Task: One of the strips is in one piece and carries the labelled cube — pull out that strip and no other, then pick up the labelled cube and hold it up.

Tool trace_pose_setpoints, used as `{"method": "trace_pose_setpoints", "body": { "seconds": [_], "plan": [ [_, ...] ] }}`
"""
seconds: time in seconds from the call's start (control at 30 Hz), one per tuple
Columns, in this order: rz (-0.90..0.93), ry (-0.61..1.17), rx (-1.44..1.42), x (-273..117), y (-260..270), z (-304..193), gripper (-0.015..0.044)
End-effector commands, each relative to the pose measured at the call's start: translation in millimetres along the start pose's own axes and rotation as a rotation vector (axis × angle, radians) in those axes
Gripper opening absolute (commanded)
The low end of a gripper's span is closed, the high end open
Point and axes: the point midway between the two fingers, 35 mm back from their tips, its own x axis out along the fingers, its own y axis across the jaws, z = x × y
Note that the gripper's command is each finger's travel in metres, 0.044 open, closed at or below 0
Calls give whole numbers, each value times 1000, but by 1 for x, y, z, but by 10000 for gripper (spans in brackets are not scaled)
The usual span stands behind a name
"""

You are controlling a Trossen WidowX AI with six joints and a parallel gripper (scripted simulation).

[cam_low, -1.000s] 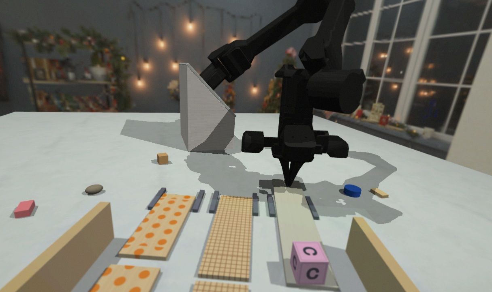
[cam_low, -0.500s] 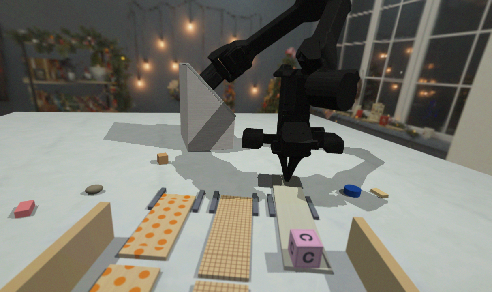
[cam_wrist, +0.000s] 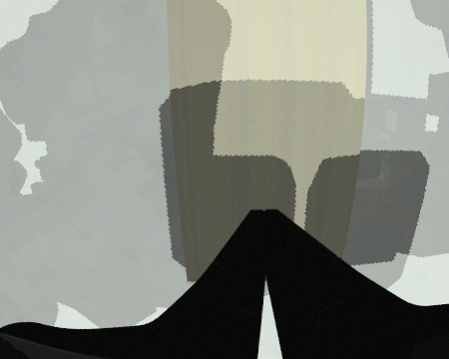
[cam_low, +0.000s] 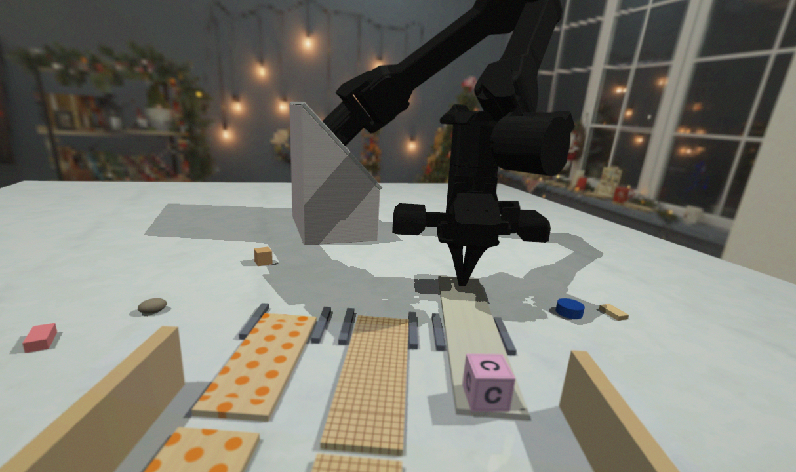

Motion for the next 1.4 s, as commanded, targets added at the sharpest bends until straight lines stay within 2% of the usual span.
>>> {"method": "trace_pose_setpoints", "body": {
  "seconds": [0.0,0.93,1.37],
  "plan": [
    [-11,26,3,5,-3,-15,0],
    [-11,28,5,4,-4,-56,0],
    [-11,28,5,4,-4,-57,0]
  ]
}}
